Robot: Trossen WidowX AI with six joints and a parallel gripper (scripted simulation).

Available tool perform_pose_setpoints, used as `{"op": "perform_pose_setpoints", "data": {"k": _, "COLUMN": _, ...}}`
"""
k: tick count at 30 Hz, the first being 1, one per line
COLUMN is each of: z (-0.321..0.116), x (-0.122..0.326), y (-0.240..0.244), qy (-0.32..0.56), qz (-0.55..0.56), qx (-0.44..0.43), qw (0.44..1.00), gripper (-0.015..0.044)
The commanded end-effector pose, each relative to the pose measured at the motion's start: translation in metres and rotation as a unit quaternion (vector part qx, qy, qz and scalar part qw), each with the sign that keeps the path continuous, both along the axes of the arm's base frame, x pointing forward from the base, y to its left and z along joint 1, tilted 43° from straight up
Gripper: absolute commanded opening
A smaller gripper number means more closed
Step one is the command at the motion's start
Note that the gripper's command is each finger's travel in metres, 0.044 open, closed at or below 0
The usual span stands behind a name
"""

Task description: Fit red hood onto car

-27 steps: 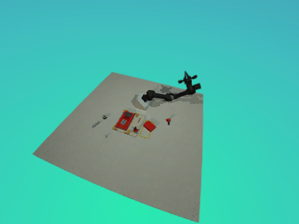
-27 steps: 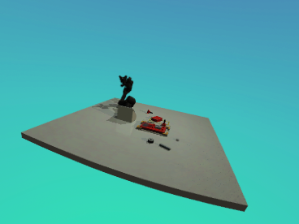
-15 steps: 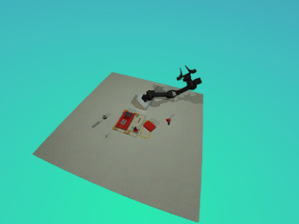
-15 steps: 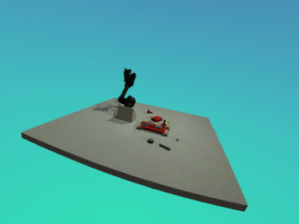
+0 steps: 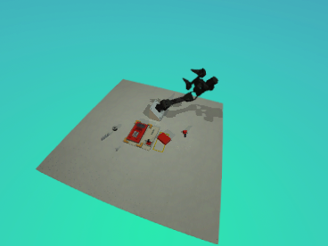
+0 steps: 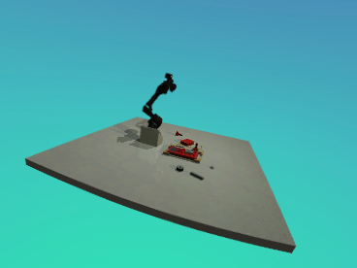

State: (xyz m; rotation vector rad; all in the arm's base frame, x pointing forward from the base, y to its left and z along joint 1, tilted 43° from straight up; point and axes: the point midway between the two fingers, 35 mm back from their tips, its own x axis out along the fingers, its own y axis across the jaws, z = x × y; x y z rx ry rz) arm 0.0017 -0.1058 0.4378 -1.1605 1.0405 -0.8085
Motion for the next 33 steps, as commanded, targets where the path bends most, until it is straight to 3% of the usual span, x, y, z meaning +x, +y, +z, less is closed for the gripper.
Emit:
{"op": "perform_pose_setpoints", "data": {"k": 1, "z": -0.023, "x": 0.061, "y": -0.01, "qy": 0.037, "qz": 0.093, "qx": 0.061, "qw": 0.993, "gripper": 0.044}}
{"op": "perform_pose_setpoints", "data": {"k": 9, "z": -0.081, "x": 0.161, "y": 0.002, "qy": 0.104, "qz": 0.256, "qx": 0.187, "qw": 0.943, "gripper": 0.044}}
{"op": "perform_pose_setpoints", "data": {"k": 18, "z": -0.17, "x": 0.24, "y": 0.055, "qy": 0.192, "qz": 0.384, "qx": 0.346, "qw": 0.834, "gripper": 0.044}}
{"op": "perform_pose_setpoints", "data": {"k": 24, "z": -0.221, "x": 0.263, "y": 0.107, "qy": 0.235, "qz": 0.448, "qx": 0.456, "qw": 0.732, "gripper": 0.044}}
{"op": "perform_pose_setpoints", "data": {"k": 33, "z": -0.291, "x": 0.259, "y": 0.202, "qy": 0.289, "qz": 0.482, "qx": 0.65, "qw": 0.511, "gripper": 0.044}}
